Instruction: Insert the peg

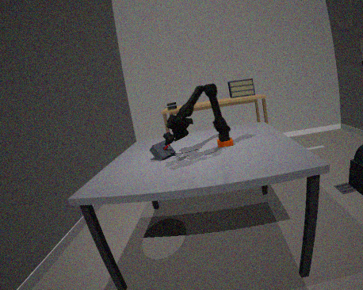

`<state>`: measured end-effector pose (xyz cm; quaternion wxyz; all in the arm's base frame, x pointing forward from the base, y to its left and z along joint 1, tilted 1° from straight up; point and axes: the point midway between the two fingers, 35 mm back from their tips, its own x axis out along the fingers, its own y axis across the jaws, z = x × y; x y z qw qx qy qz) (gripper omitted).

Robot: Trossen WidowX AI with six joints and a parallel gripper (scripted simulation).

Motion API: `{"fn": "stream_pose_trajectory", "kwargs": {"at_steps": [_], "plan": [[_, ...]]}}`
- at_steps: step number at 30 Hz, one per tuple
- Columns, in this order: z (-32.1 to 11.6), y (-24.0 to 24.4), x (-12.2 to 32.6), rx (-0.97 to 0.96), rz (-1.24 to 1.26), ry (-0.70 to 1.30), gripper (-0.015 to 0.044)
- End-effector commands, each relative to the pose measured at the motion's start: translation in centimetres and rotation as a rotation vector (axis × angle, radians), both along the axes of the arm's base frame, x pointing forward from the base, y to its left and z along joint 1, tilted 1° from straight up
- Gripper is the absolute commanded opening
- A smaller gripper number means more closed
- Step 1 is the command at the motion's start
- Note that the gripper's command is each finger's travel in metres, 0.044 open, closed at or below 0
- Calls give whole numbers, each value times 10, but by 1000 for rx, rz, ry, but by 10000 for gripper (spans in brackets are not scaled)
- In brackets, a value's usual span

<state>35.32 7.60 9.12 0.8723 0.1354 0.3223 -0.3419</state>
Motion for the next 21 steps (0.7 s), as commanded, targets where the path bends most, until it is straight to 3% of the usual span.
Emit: {"fn": "stream_pose_trajectory", "kwargs": {"at_steps": [1,21], "plan": [[9,5,-4,3,-3,-15,440],[22,23,-25,-2,0,-12,440]]}}
